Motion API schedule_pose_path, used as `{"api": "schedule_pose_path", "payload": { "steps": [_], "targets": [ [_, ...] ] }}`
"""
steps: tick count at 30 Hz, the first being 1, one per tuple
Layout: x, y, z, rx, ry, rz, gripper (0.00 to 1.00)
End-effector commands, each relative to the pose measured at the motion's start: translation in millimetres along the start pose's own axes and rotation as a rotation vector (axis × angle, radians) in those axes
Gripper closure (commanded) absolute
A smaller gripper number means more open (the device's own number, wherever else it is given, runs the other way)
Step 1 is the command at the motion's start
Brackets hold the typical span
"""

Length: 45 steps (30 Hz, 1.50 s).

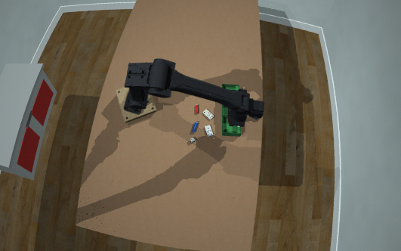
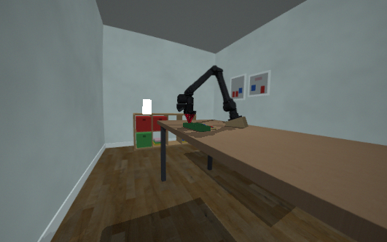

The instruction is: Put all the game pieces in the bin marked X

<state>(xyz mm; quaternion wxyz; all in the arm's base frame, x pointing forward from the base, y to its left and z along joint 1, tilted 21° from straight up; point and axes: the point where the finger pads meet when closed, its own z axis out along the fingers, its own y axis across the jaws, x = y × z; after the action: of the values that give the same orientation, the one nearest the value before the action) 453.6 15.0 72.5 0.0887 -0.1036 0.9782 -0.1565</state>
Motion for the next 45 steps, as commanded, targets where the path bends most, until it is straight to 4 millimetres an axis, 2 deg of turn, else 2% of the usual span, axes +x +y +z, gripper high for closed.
{"api": "schedule_pose_path", "payload": {
  "steps": [1, 4, 6, 8, 10, 11, 13, 23, 28, 45],
  "targets": [
    [-4, -6, 12, 0.000, -0.009, 0.000, 0.92],
    [-4, -6, 19, 0.000, -0.009, 0.001, 0.92],
    [-11, -9, 16, 0.002, -0.024, 0.005, 0.92],
    [-15, -14, 3, 0.005, -0.053, 0.015, 0.92],
    [-15, -14, 3, 0.005, -0.053, 0.015, 0.92],
    [-16, -7, 4, 0.003, -0.041, 0.007, 0.92],
    [-11, -11, 10, 0.003, -0.036, 0.009, 0.92],
    [-6, -11, 11, 0.003, -0.031, 0.008, 0.92],
    [-11, -13, 8, 0.004, -0.042, 0.011, 0.92],
    [-9, -13, 8, 0.004, -0.041, 0.011, 0.92]
  ]
}}
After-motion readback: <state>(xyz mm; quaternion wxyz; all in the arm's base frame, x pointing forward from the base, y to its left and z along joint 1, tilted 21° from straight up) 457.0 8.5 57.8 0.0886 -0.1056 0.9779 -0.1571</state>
